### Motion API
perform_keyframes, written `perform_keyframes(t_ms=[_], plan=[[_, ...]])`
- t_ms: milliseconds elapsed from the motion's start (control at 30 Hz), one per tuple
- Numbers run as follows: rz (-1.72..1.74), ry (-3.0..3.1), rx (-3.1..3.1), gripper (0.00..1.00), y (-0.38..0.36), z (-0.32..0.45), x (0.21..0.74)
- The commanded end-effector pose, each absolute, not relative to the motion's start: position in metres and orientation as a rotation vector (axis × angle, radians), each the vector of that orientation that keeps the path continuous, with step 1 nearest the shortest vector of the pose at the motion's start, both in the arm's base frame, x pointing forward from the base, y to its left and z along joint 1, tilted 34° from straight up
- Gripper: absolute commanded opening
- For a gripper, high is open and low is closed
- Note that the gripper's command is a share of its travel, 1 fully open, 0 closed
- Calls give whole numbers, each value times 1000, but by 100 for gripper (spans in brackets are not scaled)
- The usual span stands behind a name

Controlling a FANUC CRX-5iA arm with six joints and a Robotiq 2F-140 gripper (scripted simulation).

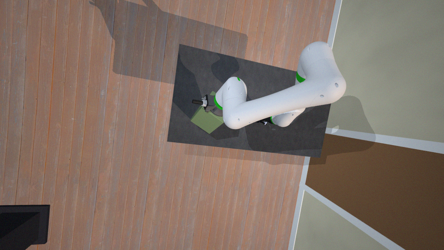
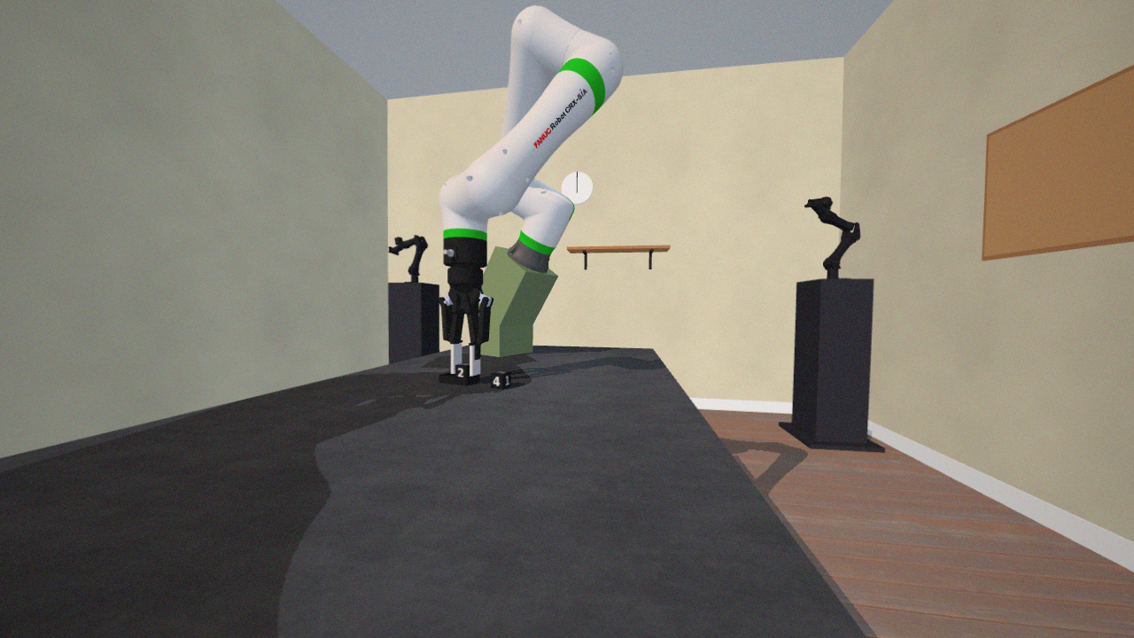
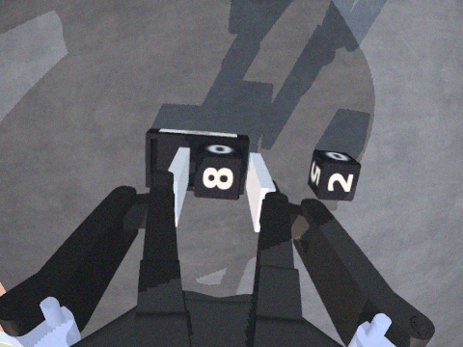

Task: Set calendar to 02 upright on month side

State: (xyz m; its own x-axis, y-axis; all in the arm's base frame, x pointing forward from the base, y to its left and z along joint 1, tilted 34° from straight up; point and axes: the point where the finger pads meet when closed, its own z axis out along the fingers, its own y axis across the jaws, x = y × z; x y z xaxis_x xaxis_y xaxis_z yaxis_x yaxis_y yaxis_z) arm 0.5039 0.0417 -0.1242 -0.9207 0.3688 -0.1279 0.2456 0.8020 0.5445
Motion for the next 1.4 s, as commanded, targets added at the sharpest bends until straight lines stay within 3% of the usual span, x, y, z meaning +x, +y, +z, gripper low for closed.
perform_keyframes(t_ms=[0, 567, 600, 1367], plan=[[789, 2762, 478, 29, 41, -124, 504], [789, 2762, 478, 29, 41, -124, 504], [789, 2762, 478, 17, 41, -124, 504], [789, 2762, 478, 17, 41, -124, 504]])
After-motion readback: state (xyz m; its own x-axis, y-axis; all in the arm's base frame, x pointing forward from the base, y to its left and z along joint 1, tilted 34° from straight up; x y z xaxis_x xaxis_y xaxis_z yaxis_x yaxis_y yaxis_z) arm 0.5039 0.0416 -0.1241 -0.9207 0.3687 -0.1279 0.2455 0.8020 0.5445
